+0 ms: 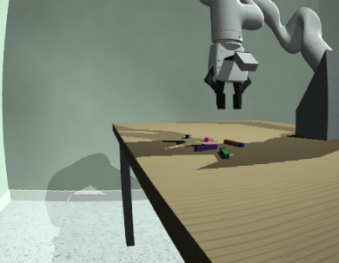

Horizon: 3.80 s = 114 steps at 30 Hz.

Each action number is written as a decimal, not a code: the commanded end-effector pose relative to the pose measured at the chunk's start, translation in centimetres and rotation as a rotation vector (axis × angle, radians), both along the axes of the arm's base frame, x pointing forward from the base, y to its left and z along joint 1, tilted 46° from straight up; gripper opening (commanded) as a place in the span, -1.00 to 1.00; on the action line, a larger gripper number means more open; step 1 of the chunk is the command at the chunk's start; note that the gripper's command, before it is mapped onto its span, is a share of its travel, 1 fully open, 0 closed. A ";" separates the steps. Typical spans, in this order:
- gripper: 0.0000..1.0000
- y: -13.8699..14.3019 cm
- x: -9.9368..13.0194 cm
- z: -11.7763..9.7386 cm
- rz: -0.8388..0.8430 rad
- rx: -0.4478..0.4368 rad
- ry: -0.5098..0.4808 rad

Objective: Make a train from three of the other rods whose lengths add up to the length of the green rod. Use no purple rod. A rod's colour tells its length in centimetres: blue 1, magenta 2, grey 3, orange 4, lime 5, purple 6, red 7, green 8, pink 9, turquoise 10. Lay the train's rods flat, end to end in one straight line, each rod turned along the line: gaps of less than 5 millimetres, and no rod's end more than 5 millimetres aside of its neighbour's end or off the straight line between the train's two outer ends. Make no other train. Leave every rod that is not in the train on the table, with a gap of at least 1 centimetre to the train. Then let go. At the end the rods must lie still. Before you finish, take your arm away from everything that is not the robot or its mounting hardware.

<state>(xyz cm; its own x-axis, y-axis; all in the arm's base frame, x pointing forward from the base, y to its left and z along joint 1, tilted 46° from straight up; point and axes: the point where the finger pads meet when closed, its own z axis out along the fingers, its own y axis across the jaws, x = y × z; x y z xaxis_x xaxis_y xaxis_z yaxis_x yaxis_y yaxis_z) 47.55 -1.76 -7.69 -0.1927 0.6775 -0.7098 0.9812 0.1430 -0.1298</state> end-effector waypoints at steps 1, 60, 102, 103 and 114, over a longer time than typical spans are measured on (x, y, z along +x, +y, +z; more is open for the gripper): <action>1.00 0.2 0.1 0.1 0.000 0.000 -0.001; 1.00 6.5 -0.1 6.2 0.000 0.000 -0.001; 1.00 6.5 -0.1 6.2 0.000 0.000 -0.001; 1.00 6.5 -0.1 6.2 0.000 0.000 -0.001; 1.00 6.5 -0.1 6.2 0.000 0.000 -0.001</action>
<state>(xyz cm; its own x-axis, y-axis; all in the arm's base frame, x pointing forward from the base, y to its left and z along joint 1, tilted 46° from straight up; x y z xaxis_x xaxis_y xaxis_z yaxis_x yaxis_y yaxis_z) 47.43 4.64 -1.53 -0.1927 0.6773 -0.7101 0.9812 0.1428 -0.1301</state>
